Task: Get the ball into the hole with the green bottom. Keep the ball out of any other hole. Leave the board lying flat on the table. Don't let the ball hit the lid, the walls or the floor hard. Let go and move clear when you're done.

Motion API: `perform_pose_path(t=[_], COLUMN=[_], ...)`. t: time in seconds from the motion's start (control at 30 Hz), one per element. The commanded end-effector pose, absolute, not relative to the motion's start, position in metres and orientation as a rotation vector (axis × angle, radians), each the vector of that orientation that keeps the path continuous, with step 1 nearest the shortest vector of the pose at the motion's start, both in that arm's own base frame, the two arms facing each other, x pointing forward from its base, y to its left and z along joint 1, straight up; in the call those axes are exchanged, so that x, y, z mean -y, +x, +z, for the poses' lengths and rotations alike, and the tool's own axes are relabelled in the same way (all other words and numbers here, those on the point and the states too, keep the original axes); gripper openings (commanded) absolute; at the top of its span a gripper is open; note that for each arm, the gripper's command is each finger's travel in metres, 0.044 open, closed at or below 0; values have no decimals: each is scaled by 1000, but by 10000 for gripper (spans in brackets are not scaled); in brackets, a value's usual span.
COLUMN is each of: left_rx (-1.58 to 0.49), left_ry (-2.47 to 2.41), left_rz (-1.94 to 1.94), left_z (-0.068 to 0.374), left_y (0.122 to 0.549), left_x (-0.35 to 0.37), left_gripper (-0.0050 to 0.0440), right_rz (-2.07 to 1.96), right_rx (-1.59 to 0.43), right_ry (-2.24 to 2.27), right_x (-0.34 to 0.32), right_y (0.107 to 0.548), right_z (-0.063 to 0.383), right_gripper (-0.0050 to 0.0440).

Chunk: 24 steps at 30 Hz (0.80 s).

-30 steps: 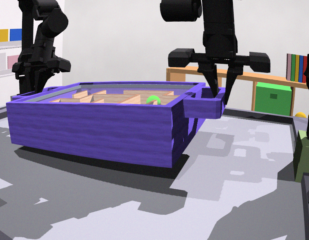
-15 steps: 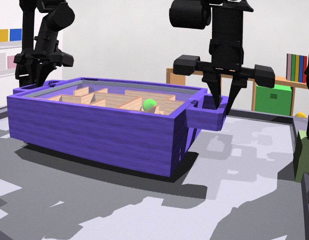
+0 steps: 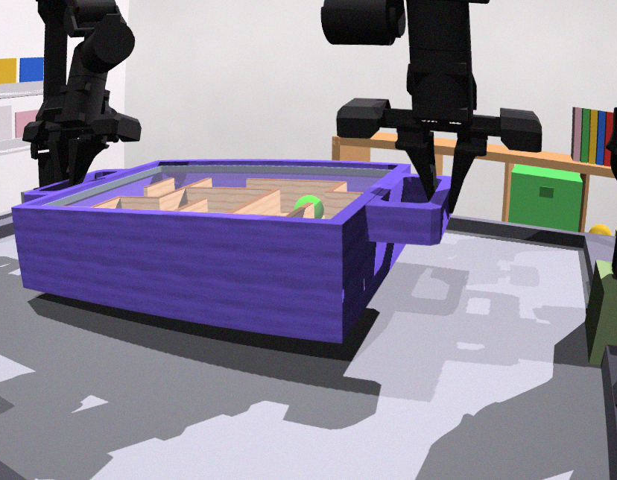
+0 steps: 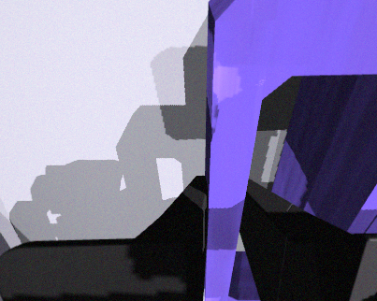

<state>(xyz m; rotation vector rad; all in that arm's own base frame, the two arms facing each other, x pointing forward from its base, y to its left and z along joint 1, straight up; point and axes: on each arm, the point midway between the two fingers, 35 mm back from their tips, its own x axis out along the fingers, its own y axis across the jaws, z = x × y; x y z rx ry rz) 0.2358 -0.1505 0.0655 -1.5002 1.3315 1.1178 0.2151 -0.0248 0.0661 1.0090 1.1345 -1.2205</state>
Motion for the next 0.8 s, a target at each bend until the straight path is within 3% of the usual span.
perform_pose_path(t=[0.0, 0.47, 0.77], left_rx=[-1308, -1444, -1396], left_ry=[-1526, -1559, -1532], left_rz=[1061, 1082, 1099], left_z=[76, 99, 102], left_y=[235, 246, 243], left_x=[158, 153, 158], left_gripper=[-50, -50, -50], right_rz=[-1231, -1127, -1151], right_rx=[-1099, -1108, -1055], right_ry=[990, 1102, 1067], right_x=[25, 30, 28], right_y=[223, 209, 216], right_z=[82, 54, 62], right_gripper=[-50, -50, -50])
